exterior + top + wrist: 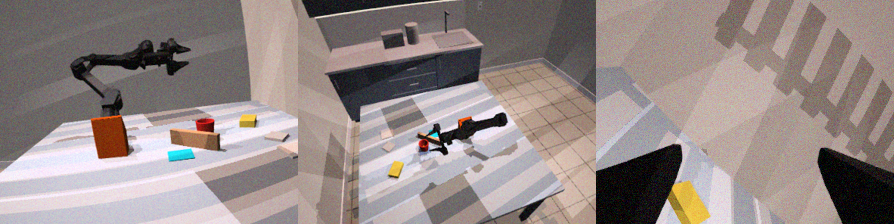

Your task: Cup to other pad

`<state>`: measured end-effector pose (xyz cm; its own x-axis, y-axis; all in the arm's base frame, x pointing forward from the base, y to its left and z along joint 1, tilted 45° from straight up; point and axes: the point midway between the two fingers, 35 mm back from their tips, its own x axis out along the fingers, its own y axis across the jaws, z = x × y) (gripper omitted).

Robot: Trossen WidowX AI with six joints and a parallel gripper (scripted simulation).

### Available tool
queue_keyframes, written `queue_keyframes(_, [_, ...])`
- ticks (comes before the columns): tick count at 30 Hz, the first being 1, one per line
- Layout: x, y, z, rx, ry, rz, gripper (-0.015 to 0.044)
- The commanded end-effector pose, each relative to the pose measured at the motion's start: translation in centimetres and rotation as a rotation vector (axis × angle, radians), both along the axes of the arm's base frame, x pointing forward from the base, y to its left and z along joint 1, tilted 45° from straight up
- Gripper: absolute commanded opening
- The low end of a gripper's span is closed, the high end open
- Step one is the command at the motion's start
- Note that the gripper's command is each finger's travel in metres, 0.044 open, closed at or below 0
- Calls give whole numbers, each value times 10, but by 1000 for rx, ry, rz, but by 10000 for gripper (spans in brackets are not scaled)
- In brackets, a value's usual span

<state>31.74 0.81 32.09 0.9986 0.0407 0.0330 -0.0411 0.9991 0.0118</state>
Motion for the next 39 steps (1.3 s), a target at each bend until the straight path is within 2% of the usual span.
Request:
queue_keyframes(1, [2,0,-2,-14,12,2,374])
queue_keyframes(5, [30,-2,-53,-277,250,81,269])
queue_keyframes(10, [48,-8,-130,-577,547,319,148])
queue_keyframes(15, [46,-11,-179,-711,691,556,148])
queue_keyframes(21, [35,-13,-226,-779,769,875,148])
queue_keyframes(25, [22,-12,-253,-765,754,1116,148])
queue_keyframes(29, [9,-10,-273,-696,658,1347,148])
queue_keyframes(39, [7,-8,-275,-666,612,1405,148])
